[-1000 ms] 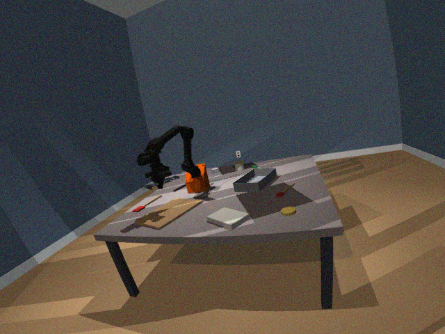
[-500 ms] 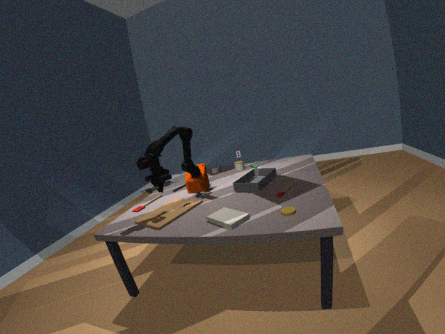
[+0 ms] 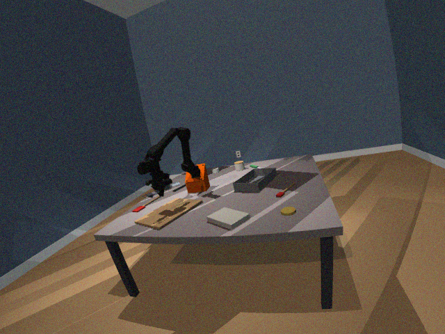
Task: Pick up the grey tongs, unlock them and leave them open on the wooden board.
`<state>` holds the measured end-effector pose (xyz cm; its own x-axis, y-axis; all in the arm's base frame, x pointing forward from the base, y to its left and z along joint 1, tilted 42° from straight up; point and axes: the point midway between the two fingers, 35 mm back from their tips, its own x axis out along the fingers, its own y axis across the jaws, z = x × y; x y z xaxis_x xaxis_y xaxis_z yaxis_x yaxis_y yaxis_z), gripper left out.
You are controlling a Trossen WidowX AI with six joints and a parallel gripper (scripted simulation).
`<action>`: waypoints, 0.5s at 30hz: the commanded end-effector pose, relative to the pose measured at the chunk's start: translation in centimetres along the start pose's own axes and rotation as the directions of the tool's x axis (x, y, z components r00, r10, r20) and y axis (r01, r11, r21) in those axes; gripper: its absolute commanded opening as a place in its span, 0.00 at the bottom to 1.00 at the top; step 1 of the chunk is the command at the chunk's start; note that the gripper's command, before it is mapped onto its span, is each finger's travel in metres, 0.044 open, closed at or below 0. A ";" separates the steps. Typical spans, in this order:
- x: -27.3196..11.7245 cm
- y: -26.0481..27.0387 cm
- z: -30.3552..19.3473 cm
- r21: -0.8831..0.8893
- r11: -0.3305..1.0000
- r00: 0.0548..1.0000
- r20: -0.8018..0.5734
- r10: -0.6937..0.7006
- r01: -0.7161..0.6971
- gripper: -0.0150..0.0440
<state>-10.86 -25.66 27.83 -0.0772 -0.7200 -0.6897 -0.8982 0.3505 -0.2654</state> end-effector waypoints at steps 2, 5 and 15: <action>1.0 0.1 0.1 0.005 1.000 1.000 0.012 0.003 -0.003 0.00; 1.5 0.1 0.1 0.004 1.000 1.000 0.016 0.003 -0.003 0.00; 3.1 0.1 0.2 0.000 1.000 1.000 0.027 0.005 -0.005 0.00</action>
<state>-11.03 -27.39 26.09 -0.0712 -0.7086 -0.7020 -0.9002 0.3488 -0.2606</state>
